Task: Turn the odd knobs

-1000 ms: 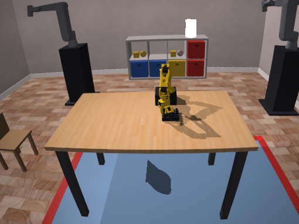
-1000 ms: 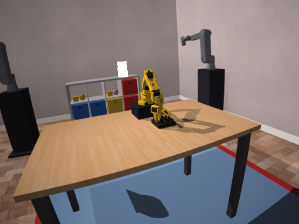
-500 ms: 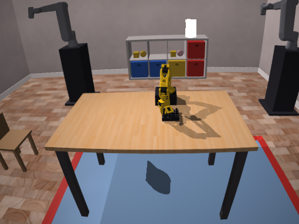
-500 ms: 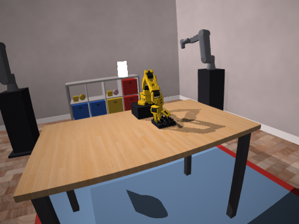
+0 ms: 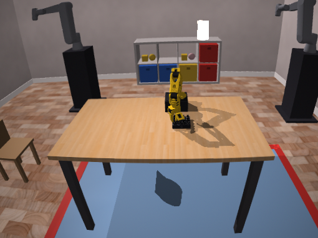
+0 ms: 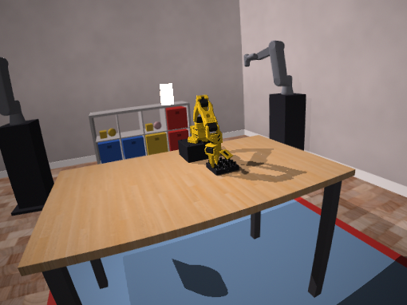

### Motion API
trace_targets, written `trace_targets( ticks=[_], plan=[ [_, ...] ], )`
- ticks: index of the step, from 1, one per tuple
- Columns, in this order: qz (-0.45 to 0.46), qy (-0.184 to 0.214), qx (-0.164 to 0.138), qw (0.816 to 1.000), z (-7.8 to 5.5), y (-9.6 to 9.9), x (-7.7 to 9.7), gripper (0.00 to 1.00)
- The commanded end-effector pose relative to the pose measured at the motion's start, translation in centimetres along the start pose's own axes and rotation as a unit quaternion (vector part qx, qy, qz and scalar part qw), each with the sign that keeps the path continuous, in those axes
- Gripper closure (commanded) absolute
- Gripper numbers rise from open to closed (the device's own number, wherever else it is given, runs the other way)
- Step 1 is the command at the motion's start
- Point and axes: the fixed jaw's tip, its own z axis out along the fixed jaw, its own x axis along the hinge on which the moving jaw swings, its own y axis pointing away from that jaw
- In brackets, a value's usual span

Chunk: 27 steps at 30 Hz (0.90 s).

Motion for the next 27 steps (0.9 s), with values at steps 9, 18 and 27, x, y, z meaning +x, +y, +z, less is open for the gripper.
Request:
trace_targets(
  ticks=[9, 18, 27],
  plan=[
    [-0.001, 0.004, -0.004, 1.000, 0.30, -0.03, 0.17, 0.94],
    [-0.001, 0.004, -0.004, 1.000, 0.30, -0.03, 0.17, 0.98],
    [-0.001, 0.004, -0.004, 1.000, 0.30, -0.03, 0.17, 0.99]
  ],
)
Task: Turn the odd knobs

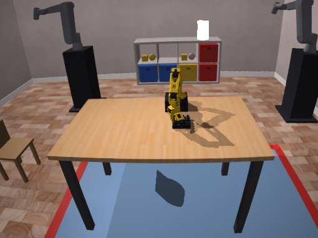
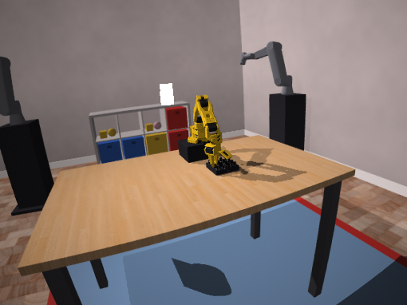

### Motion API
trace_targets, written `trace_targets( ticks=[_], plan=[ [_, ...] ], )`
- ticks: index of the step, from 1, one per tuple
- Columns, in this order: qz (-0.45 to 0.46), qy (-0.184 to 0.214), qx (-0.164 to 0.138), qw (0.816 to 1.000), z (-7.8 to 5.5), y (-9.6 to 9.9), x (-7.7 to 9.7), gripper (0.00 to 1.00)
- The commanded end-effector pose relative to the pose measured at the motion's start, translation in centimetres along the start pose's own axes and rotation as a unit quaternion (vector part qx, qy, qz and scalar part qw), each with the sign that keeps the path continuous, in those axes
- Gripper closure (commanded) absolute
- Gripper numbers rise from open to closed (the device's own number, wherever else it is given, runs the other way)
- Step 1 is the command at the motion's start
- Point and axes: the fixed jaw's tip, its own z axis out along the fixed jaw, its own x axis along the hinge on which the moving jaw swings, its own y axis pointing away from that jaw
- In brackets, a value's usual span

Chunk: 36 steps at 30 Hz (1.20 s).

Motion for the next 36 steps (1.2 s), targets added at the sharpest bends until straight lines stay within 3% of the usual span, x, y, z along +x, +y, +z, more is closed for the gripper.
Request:
trace_targets(
  ticks=[1, 17, 36],
  plan=[
    [-0.004, 0.004, -0.005, 1.000, 0.28, 0.13, 0.12, 0.99],
    [-0.126, 0.004, -0.006, 0.992, 0.28, 0.12, 0.26, 0.99],
    [-0.271, 0.003, -0.006, 0.963, 0.28, 0.05, 0.42, 0.99]
  ],
)
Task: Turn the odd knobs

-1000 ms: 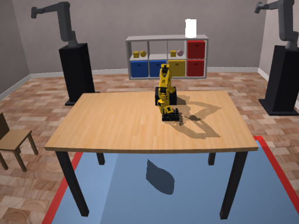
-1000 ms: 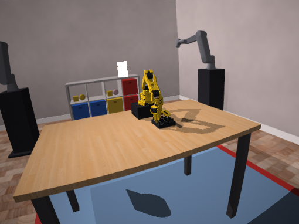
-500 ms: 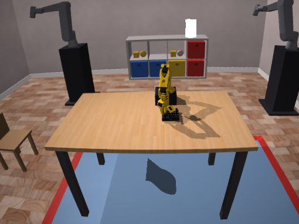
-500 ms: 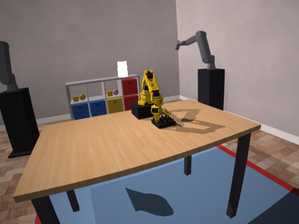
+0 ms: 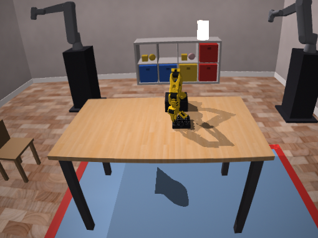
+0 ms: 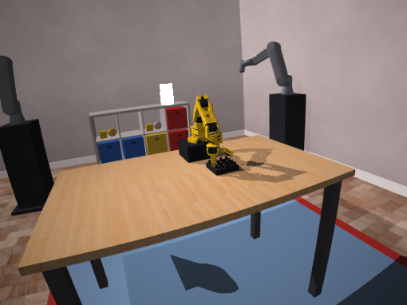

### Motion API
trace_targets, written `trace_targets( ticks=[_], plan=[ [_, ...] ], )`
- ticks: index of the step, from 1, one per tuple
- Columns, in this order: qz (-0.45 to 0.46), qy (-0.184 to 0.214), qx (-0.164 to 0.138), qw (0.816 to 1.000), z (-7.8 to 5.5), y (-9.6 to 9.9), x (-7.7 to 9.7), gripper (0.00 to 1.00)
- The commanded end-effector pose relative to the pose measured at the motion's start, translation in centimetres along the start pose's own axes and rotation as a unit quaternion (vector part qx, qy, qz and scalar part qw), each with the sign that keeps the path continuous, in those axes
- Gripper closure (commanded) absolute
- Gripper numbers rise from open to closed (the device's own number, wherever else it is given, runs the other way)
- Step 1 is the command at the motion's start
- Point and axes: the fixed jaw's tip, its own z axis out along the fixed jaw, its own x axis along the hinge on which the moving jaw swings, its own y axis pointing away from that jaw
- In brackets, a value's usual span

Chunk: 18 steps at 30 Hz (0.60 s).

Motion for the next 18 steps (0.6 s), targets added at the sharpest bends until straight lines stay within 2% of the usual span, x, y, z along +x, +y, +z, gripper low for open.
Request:
trace_targets(
  ticks=[1, 18],
  plan=[
    [-0.038, 0.002, -0.009, 0.999, 0.28, 0.28, 0.05, 0.99],
    [-0.168, 0.001, -0.009, 0.986, 0.28, 0.25, 0.20, 0.99]
  ],
)
